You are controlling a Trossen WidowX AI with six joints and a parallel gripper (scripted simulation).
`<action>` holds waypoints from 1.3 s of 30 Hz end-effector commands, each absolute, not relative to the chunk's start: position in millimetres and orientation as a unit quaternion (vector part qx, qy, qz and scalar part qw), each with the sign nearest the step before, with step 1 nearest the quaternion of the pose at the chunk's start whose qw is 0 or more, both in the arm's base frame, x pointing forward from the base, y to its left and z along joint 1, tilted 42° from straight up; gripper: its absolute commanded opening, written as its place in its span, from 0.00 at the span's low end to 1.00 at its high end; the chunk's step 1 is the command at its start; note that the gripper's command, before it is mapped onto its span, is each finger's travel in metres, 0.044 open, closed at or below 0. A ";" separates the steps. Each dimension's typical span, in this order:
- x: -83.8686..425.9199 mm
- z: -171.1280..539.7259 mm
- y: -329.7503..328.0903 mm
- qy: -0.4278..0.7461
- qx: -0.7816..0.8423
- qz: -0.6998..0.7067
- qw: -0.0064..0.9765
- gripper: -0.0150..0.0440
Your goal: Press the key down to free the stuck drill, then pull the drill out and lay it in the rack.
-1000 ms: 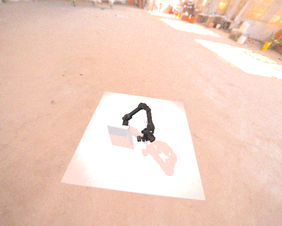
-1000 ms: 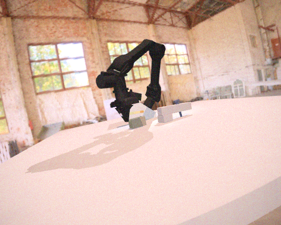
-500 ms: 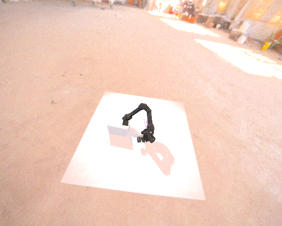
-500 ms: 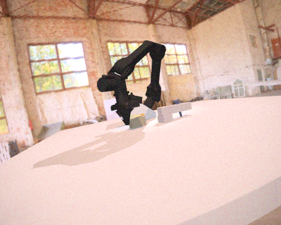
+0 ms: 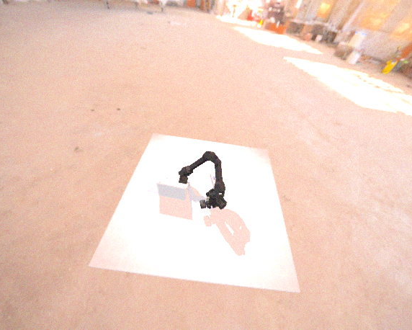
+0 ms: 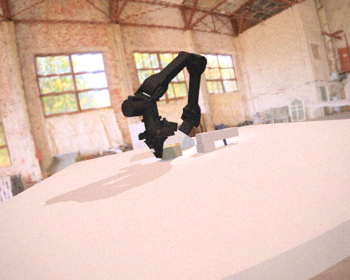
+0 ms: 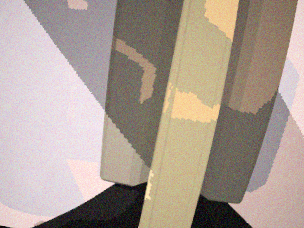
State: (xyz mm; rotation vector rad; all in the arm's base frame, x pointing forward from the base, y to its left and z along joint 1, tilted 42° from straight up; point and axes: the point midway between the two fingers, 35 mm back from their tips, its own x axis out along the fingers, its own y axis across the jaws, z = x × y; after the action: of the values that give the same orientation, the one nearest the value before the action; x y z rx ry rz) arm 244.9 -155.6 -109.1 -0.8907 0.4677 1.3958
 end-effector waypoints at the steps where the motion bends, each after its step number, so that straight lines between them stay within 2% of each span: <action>1: 244.9 -108.8 -156.1 0.206 -0.393 0.615 0.652 0.57; 11: 244.9 -108.8 -156.1 0.206 -0.393 0.615 0.652 1.00; 39: 230.1 -50.3 -217.4 0.228 -0.402 0.603 0.650 1.00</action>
State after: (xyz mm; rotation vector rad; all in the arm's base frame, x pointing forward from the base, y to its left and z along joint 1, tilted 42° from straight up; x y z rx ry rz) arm 231.6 -204.3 -55.2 -0.8763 0.4793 1.3910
